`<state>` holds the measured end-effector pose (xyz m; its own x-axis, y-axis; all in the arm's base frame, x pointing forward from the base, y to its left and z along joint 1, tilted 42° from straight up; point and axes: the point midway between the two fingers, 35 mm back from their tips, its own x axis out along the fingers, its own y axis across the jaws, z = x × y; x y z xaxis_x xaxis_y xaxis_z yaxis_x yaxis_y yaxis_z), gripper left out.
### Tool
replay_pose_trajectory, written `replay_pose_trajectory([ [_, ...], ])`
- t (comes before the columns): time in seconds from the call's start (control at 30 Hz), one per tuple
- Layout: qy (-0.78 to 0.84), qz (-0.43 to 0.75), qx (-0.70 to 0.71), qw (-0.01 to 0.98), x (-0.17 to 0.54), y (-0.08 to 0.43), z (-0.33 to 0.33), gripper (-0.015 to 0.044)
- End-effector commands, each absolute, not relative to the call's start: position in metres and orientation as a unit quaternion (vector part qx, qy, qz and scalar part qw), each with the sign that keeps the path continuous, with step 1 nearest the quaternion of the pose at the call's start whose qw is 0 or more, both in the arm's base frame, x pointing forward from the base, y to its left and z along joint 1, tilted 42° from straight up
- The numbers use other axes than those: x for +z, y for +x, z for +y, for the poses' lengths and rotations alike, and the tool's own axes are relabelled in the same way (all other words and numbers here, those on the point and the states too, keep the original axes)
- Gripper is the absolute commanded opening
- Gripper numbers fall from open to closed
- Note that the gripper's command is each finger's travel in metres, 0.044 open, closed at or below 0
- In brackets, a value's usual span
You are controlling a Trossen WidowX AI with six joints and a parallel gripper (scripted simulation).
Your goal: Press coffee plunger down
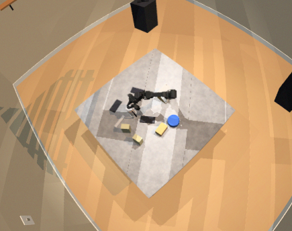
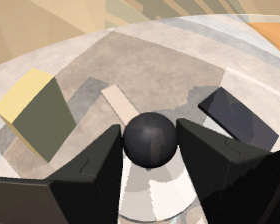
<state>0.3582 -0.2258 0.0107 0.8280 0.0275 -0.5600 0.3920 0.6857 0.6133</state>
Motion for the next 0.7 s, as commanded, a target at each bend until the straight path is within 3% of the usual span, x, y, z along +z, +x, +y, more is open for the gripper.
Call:
replay_pose_trajectory([
  [0.0,0.383,0.274,-0.104,0.876,0.0107,0.3581,-0.2258,0.012],
  [0.1,0.383,0.274,-0.104,0.876,0.0107,0.3581,-0.2258,0.012],
  [0.5,0.383,0.274,-0.104,0.876,0.0107,0.3581,-0.2258,0.0435],
  [0.67,0.383,0.275,-0.104,0.876,0.0168,0.3562,-0.2305,0.044],
])
